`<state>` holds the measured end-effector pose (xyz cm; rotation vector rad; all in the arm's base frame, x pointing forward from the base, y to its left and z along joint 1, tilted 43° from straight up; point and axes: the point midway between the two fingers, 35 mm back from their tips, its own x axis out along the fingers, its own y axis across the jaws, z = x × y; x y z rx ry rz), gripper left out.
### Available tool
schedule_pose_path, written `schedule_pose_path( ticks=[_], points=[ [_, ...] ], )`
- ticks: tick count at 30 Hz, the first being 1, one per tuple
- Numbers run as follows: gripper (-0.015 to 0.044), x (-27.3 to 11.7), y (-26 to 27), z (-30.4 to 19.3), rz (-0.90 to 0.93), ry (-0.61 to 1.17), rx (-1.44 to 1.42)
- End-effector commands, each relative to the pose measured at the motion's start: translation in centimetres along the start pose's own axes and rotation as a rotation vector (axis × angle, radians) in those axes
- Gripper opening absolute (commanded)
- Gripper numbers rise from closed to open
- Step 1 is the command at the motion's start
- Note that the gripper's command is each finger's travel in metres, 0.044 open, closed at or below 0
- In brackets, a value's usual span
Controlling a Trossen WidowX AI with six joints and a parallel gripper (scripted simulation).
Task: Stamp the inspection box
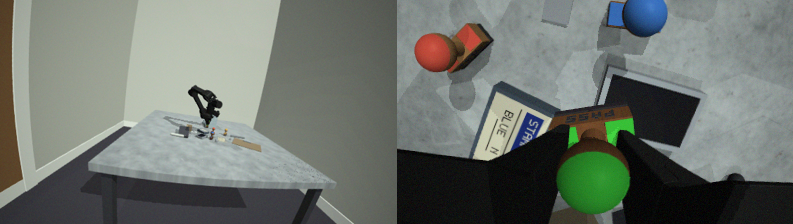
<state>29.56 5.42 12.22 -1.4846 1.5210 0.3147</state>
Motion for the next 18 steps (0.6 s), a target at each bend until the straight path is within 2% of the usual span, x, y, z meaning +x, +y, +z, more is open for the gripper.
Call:
schedule_pose_path(
  ticks=[1, 18],
  points=[
    [0.0, 0.1, 0.1, -2.2, 0.0, 0.008, -0.004],
    [0.0, 0.5, 1.3, -8.9, -0.004, 0.02, -0.003]
  ],
)
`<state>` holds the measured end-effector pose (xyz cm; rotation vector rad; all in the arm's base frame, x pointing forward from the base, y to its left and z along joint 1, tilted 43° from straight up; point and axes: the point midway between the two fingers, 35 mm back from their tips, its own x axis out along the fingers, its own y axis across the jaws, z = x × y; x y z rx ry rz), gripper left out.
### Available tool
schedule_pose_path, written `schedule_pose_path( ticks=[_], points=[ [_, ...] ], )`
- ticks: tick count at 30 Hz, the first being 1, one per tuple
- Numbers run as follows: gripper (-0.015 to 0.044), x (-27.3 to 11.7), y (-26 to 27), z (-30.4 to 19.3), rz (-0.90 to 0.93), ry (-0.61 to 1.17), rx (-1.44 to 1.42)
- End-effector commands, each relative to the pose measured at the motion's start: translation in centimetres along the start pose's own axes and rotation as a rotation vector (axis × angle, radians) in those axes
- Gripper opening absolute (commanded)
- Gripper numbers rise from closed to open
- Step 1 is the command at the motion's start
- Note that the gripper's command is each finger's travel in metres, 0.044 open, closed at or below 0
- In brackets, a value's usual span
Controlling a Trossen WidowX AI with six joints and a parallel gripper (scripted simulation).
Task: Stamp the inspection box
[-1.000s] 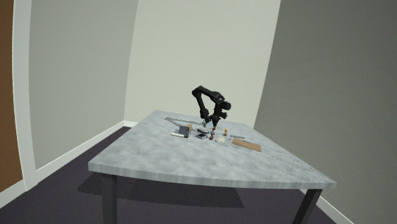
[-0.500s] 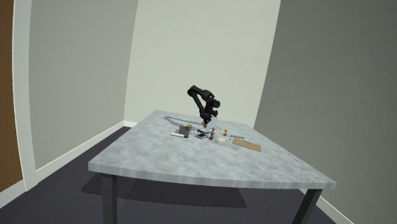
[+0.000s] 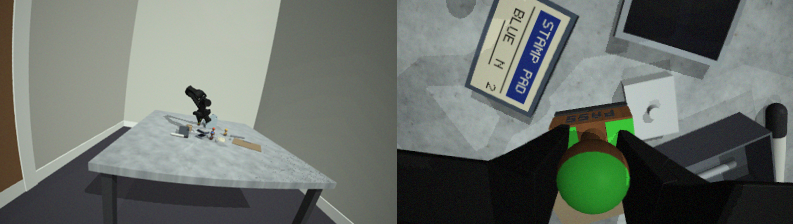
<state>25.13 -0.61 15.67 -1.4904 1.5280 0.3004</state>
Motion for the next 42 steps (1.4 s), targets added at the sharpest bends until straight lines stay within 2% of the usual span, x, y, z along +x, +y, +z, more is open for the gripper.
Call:
schedule_pose_path(
  ticks=[1, 42],
  points=[
    [0.0, 0.2, 0.2, -0.7, 0.0, 0.006, -0.006],
    [0.0, 6.4, 0.2, -0.8, -0.002, 0.007, -0.005]
  ],
)
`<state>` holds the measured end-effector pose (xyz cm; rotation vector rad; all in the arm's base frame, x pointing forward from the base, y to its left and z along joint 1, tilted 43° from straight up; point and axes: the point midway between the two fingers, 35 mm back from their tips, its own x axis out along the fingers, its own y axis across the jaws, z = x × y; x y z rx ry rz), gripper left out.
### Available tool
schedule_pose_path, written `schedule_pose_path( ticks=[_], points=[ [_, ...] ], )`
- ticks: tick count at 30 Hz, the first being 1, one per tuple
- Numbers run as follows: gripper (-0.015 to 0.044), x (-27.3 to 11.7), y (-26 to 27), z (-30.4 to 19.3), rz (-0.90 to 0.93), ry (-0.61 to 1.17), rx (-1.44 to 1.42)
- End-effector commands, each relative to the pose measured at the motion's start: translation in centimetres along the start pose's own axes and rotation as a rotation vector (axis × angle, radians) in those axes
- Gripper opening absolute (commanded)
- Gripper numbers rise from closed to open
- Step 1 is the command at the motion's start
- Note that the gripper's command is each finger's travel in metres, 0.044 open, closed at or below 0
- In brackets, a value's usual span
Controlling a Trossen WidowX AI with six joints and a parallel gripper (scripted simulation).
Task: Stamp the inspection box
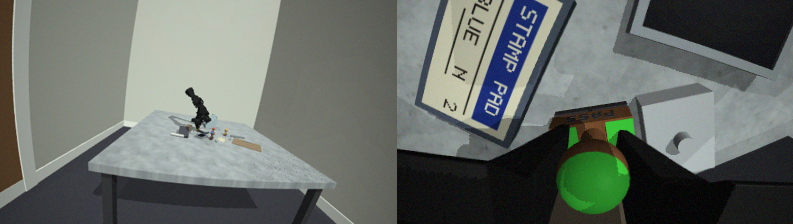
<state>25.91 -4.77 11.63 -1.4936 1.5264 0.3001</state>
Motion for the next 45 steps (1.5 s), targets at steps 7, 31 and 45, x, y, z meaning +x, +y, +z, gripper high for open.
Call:
schedule_pose_path(
  ticks=[7, 31, 45],
  points=[
    [0.0026, 0.8, 0.1, -0.1, 0.0, 0.003, 0.0],
    [0.0254, -10.8, 0.2, 0.0, 0.005, 0.005, -0.006],
    [0.0254, -10.8, 0.2, 0.0, 0.005, 0.005, -0.006]
  ],
)
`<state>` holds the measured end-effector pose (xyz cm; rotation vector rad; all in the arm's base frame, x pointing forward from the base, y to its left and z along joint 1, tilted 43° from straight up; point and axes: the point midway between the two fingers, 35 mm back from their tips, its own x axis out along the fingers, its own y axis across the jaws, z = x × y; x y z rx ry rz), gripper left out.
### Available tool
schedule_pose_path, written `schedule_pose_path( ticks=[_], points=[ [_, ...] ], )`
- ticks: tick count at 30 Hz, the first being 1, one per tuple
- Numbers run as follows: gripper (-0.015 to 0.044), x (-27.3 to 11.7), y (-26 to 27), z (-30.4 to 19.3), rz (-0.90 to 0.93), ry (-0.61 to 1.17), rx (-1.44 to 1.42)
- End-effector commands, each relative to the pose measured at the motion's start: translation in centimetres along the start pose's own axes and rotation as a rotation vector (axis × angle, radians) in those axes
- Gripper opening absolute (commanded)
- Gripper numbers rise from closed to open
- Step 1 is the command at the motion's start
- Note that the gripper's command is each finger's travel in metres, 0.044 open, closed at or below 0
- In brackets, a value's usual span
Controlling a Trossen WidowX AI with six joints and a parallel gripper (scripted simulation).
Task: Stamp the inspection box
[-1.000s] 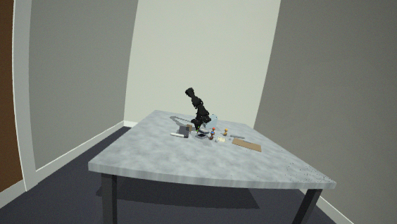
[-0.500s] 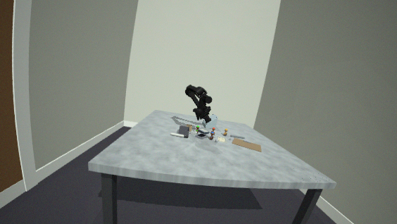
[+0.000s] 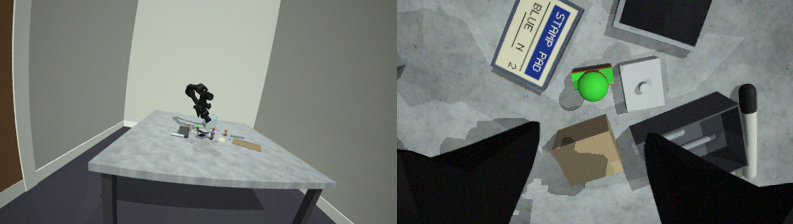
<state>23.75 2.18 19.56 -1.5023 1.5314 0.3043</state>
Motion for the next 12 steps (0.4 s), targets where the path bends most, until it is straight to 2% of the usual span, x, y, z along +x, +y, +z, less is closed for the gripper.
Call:
schedule_pose_path(
  ticks=[1, 12],
  points=[
    [0.0254, -0.01, 0.07, 0.03, 0.004, 0.0, 0.003],
    [0.0254, -0.01, 0.0, 0.01, 0.0, 0.0, 0.0]
  ],
)
